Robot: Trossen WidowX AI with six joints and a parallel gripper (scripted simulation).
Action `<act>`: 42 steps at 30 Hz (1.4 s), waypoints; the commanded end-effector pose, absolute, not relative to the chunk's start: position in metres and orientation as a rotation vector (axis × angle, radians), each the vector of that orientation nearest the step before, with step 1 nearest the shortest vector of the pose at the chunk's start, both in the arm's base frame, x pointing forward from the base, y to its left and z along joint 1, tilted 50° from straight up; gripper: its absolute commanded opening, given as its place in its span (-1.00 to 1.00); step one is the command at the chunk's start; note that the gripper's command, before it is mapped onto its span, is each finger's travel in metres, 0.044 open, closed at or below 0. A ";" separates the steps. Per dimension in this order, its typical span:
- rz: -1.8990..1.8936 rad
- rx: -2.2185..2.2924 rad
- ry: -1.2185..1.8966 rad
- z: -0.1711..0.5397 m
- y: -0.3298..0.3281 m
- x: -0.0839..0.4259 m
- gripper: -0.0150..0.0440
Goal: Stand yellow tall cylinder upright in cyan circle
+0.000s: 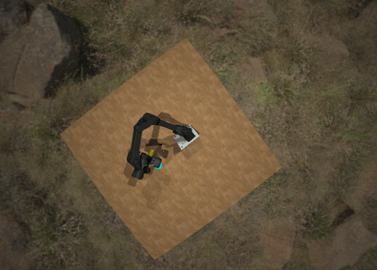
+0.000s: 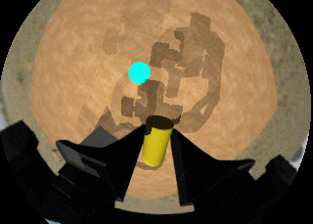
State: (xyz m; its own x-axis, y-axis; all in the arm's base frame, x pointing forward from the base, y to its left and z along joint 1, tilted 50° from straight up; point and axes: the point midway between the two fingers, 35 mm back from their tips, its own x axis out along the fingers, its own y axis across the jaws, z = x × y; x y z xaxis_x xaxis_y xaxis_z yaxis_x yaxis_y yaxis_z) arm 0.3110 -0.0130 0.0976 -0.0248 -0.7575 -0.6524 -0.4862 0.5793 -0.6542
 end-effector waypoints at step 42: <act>0.236 -1.422 1.823 0.027 0.042 0.341 -0.14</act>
State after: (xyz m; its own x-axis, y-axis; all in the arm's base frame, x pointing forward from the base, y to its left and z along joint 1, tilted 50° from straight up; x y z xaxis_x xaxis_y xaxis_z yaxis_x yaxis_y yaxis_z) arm 0.3416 0.0430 0.0292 -0.0459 -0.7477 -0.6624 -0.8805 0.3435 -0.3267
